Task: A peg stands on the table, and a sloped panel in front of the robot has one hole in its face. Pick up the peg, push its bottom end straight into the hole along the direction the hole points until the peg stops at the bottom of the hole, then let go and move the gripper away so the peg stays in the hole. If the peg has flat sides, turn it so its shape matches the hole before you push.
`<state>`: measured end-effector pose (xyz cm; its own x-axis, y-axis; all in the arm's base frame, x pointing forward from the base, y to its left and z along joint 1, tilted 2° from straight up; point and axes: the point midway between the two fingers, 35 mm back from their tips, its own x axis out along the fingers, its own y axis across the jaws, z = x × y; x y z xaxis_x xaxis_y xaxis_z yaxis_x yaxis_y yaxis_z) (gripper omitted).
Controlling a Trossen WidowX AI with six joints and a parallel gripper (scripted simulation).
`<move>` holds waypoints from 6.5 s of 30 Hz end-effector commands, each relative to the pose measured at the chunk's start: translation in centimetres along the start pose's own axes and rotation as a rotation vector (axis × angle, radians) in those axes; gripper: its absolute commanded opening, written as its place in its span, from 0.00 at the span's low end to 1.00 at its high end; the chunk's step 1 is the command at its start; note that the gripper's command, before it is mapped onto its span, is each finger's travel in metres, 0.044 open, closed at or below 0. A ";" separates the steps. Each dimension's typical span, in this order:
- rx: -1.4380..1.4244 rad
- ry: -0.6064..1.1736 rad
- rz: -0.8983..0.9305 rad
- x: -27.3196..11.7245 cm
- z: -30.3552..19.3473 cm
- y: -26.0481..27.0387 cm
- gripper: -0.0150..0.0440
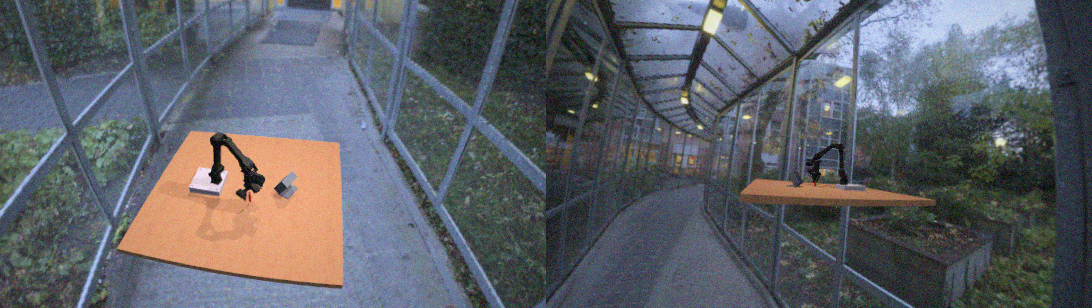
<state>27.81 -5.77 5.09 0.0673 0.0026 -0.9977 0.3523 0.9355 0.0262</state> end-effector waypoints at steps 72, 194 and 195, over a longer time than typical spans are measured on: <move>-0.287 -0.055 -0.067 -7.5 1.0 1.8 0.25; -1.870 -0.250 -0.622 -7.1 0.7 12.7 0.25; -1.882 -0.251 -0.629 -7.1 0.7 12.8 0.25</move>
<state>32.46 5.72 12.53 0.5007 -0.2921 -0.8148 -0.8580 -0.0428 -0.5119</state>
